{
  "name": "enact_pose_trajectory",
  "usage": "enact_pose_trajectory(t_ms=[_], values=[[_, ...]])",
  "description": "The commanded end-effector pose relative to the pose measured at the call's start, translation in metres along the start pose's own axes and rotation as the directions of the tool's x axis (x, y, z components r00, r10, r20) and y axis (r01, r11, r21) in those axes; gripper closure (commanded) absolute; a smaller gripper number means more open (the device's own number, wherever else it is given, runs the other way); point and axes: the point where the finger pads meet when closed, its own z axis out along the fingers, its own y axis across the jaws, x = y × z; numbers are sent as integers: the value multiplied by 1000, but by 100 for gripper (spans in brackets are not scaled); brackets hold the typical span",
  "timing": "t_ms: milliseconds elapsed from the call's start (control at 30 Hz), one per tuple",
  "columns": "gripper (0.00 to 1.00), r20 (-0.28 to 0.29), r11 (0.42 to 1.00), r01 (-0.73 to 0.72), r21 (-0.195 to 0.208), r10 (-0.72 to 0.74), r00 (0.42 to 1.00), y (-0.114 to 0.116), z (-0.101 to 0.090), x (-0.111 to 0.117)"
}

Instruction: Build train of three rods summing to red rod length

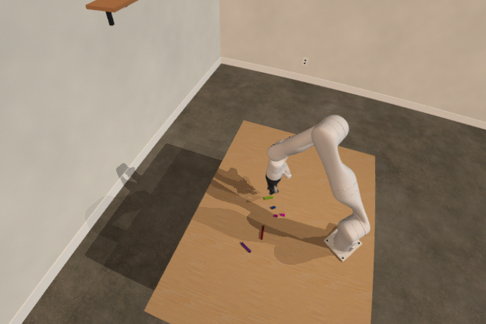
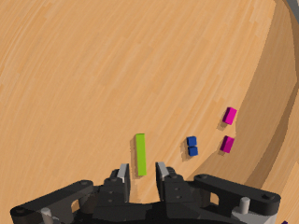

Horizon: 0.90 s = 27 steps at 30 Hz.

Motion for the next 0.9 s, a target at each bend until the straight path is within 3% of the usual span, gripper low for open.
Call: enact_pose_trajectory(t_ms=[0,867], values=[[76,0,1000,0,1,0,1000,0,0,0],[76,1,1000,0,1,0,1000,0,24,0]])
